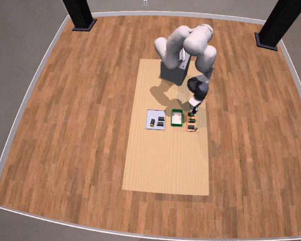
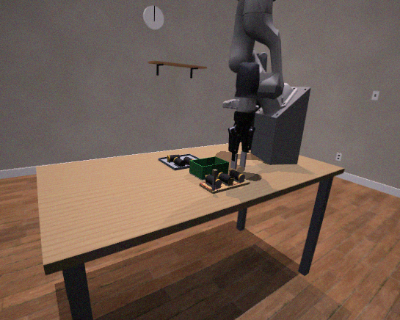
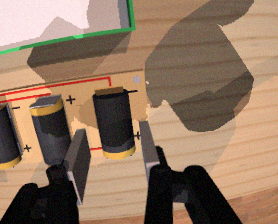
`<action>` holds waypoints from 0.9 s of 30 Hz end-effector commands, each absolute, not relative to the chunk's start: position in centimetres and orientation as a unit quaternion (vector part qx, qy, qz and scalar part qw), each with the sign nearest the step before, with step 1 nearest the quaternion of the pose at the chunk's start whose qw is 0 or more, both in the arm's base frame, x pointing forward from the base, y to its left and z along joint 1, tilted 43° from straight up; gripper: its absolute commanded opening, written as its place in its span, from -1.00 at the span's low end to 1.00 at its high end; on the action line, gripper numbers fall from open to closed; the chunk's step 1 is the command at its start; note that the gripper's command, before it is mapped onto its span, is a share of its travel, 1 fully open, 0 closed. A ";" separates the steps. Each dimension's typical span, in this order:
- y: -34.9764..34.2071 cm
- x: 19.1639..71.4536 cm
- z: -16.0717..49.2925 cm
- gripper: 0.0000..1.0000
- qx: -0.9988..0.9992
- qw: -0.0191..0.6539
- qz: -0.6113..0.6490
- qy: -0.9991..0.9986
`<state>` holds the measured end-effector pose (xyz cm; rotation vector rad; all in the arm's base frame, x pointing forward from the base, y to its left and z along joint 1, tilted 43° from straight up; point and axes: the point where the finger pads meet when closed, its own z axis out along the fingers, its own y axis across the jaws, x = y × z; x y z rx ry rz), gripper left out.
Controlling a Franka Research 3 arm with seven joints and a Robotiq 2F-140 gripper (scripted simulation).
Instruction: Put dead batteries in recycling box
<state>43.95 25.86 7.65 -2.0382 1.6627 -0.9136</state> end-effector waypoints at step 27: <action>25.4 46.3 5.1 -0.41 -0.722 0.177 -0.323 0.586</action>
